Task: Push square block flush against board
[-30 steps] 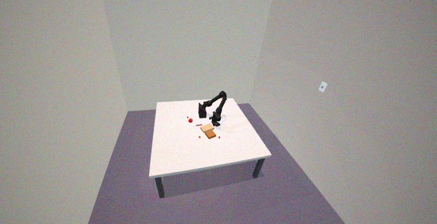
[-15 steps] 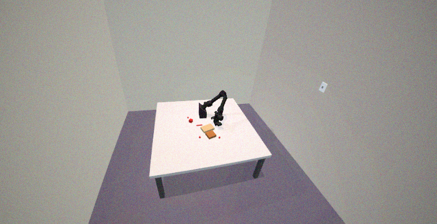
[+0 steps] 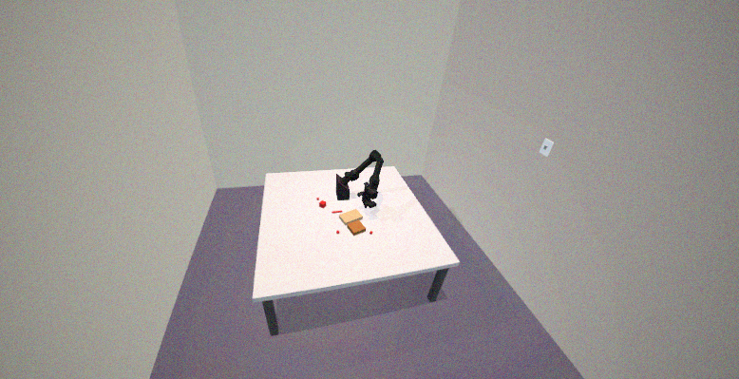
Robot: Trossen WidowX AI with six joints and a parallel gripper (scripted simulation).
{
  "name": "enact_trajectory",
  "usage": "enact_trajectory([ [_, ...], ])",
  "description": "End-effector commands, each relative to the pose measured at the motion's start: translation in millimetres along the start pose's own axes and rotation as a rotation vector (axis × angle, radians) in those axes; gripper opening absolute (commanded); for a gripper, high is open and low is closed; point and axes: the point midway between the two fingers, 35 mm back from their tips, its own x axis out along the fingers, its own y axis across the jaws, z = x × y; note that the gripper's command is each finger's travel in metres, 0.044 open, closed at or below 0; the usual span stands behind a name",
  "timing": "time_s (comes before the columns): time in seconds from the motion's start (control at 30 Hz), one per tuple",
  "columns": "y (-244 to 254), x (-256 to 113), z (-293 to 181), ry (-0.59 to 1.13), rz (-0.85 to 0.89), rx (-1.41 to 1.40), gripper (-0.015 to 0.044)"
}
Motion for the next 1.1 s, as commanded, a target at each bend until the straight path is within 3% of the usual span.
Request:
enact_trajectory([
  [0.0,-2,0,-4,0.004,-0.001,0.052,0.0],
  [1.07,-25,-5,-84,0.036,-0.014,1.155,0.0],
])
